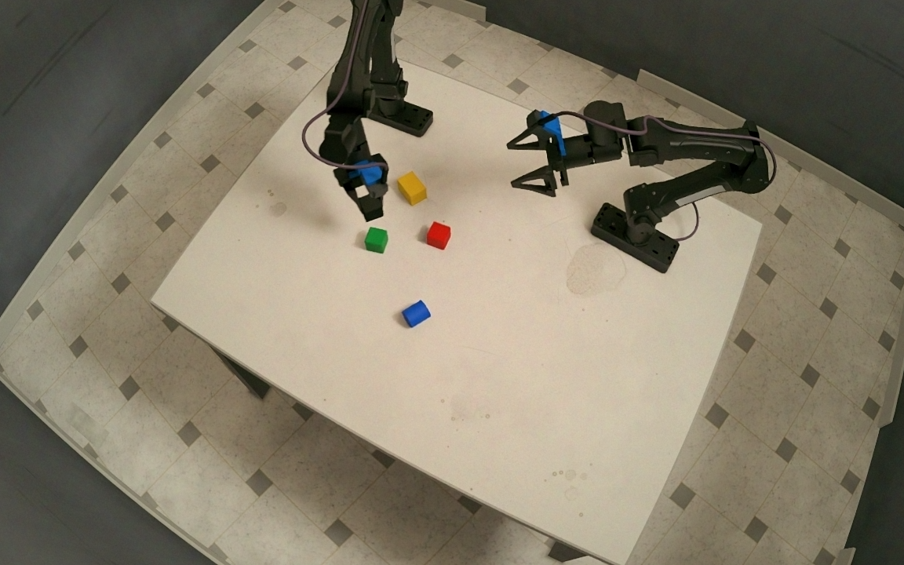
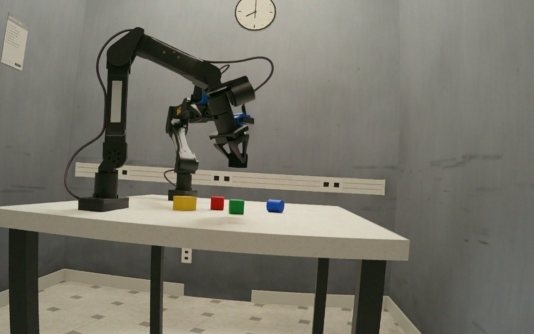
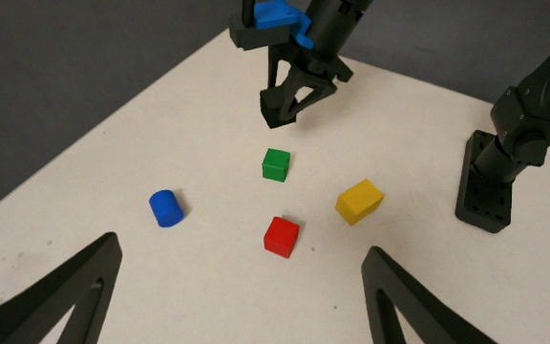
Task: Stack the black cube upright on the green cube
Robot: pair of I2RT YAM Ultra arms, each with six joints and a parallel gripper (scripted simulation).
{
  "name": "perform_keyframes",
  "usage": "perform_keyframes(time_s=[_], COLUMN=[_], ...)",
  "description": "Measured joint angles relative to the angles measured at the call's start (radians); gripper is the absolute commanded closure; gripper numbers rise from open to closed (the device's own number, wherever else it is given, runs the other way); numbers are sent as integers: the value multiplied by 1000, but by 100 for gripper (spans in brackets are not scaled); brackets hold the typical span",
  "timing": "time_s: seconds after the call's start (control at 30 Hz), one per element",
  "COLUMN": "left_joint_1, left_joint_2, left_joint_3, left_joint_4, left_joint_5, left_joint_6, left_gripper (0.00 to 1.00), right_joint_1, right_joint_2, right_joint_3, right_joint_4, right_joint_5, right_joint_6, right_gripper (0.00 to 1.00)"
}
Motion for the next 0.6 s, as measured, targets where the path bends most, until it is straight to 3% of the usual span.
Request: perform_keyframes(time_s=[0.6], left_joint_1=[0], left_joint_2=[0], left_joint_3=[0], left_joint_4=[11], left_joint_5=[5], left_joint_6=[0], left_gripper=[0], right_joint_1=[-2], right_joint_2=[10], right_joint_3=[24], right_joint_4=[-22], right_joint_5=[-16], right_joint_6=[-19], right_gripper=[65])
